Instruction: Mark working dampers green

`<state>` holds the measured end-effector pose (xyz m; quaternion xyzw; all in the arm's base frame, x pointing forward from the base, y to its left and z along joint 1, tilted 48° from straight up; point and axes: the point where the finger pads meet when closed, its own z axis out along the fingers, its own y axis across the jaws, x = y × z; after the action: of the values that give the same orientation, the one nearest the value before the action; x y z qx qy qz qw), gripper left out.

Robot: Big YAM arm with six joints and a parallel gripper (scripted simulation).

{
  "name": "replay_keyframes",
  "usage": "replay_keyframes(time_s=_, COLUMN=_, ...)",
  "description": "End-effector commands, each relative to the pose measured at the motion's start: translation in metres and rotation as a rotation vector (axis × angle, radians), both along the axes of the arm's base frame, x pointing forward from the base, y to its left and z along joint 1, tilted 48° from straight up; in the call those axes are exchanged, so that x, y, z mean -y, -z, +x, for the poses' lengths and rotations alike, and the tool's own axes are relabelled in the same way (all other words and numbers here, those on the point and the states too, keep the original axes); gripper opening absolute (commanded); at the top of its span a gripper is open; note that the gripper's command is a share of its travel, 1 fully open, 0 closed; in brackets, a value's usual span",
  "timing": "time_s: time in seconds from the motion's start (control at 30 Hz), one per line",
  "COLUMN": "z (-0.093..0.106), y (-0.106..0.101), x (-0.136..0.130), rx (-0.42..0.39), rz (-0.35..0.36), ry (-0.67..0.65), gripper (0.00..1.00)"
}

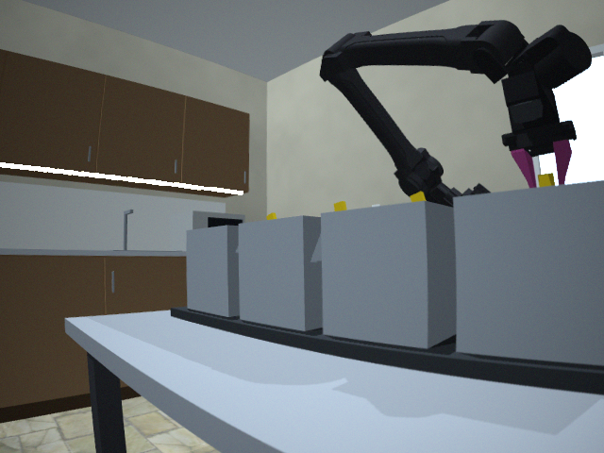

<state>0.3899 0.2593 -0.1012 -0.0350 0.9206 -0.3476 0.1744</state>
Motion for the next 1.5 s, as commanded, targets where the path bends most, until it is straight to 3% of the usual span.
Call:
replay_keyframes(time_s=0.0, z=0.007, y=-0.009, x=-0.018, rx=0.029, rz=0.022, ry=-0.004, gripper=0.36)
replay_keyframes(time_s=0.23, z=0.002, y=-0.026, x=-0.036, rx=0.039, rz=0.042, ry=-0.015, gripper=0.36)
replay_keyframes(time_s=0.3, z=0.002, y=-0.026, x=-0.036, rx=0.039, rz=0.042, ry=-0.015, gripper=0.36)
replay_keyframes(time_s=0.33, z=-0.003, y=-0.013, x=-0.032, rx=0.019, rz=0.017, ry=-0.015, gripper=0.36)
replay_keyframes(time_s=0.47, z=-0.004, y=-0.039, x=-0.046, rx=0.040, rz=0.046, ry=-0.014, gripper=0.36)
replay_keyframes(time_s=0.8, z=-0.016, y=-0.059, x=-0.065, rx=0.037, rz=0.045, ry=-0.014, gripper=0.36)
replay_keyframes(time_s=0.87, z=-0.016, y=-0.059, x=-0.065, rx=0.037, rz=0.045, ry=-0.014, gripper=0.36)
replay_keyframes(time_s=0.9, z=-0.013, y=-0.044, x=-0.039, rx=0.009, rz=0.005, ry=0.026, gripper=0.36)
replay_keyframes(time_s=1.03, z=-0.018, y=-0.056, x=-0.064, rx=0.027, rz=0.031, ry=-0.006, gripper=0.36)
replay_keyframes(time_s=1.17, z=-0.022, y=-0.055, x=-0.058, rx=0.020, rz=0.020, ry=-0.005, gripper=0.36)
replay_keyframes(time_s=1.33, z=0.018, y=-0.063, x=-0.059, rx=0.013, rz=0.001, ry=0.011, gripper=0.36)
replay_keyframes(time_s=1.43, z=0.022, y=-0.064, x=-0.060, rx=0.013, rz=0.000, ry=0.012, gripper=0.36)
replay_keyframes(time_s=1.47, z=0.036, y=-0.071, x=-0.065, rx=0.014, rz=-0.004, ry=0.013, gripper=0.36)
